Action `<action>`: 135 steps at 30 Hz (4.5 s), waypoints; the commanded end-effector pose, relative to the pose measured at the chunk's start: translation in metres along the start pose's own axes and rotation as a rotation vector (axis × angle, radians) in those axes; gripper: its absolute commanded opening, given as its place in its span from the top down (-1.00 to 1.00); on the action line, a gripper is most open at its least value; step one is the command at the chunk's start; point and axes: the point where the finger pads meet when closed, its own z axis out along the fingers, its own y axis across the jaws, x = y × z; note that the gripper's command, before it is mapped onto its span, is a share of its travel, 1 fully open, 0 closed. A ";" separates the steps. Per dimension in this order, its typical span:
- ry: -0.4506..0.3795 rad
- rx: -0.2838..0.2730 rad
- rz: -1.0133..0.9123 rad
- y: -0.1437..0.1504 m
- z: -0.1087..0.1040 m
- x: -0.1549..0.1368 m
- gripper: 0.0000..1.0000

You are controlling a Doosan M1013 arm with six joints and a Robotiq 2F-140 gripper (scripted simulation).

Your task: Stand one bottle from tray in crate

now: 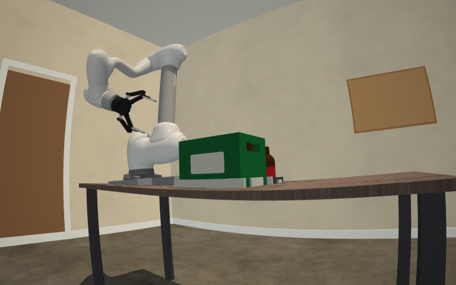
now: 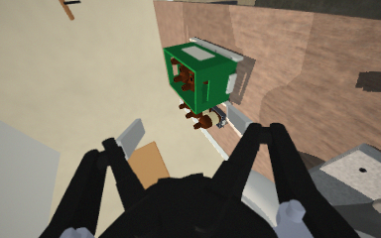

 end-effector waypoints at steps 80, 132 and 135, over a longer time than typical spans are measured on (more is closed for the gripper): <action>-0.370 -1.071 -0.774 -0.162 0.270 0.015 -1.00; -0.109 -1.153 -0.383 -0.093 0.302 0.067 1.00; -0.109 -1.153 -0.383 -0.093 0.302 0.067 1.00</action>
